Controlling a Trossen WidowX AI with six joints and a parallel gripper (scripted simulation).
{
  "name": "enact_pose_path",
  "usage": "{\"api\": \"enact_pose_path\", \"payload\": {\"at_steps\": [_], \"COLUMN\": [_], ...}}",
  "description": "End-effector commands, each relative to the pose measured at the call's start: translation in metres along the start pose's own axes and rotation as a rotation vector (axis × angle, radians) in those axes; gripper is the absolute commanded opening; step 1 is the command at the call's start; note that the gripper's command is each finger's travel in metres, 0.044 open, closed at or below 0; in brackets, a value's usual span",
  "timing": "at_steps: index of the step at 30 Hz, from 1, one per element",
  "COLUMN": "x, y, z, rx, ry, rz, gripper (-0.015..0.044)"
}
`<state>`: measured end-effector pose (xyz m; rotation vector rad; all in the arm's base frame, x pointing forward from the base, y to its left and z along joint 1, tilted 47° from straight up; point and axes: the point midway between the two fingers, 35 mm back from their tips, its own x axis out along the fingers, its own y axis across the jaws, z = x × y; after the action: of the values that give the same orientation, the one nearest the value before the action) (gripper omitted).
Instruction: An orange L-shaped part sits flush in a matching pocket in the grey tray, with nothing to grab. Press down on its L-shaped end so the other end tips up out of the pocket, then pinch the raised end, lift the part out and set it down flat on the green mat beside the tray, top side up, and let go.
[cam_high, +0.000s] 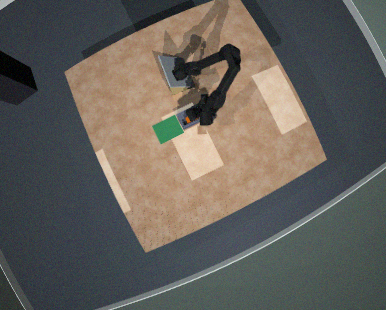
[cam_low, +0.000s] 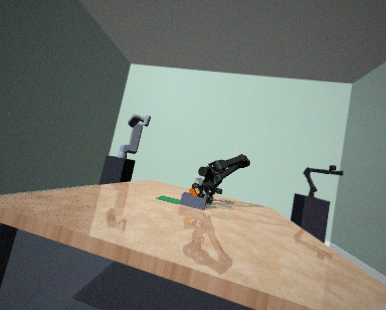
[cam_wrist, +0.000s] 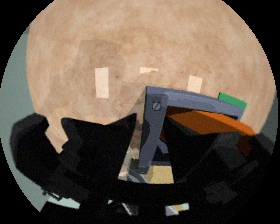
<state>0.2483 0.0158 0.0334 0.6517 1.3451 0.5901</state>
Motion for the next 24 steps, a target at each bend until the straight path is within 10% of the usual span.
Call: {"api": "enact_pose_path", "payload": {"at_steps": [1,24], "x": [0.002,-0.043], "y": [-0.001,0.004], "z": [-0.001,0.003], "rx": [0.010,0.012], "ry": [0.004,0.004], "rz": [0.002,-0.009], "gripper": [0.0180,0.0180]}}
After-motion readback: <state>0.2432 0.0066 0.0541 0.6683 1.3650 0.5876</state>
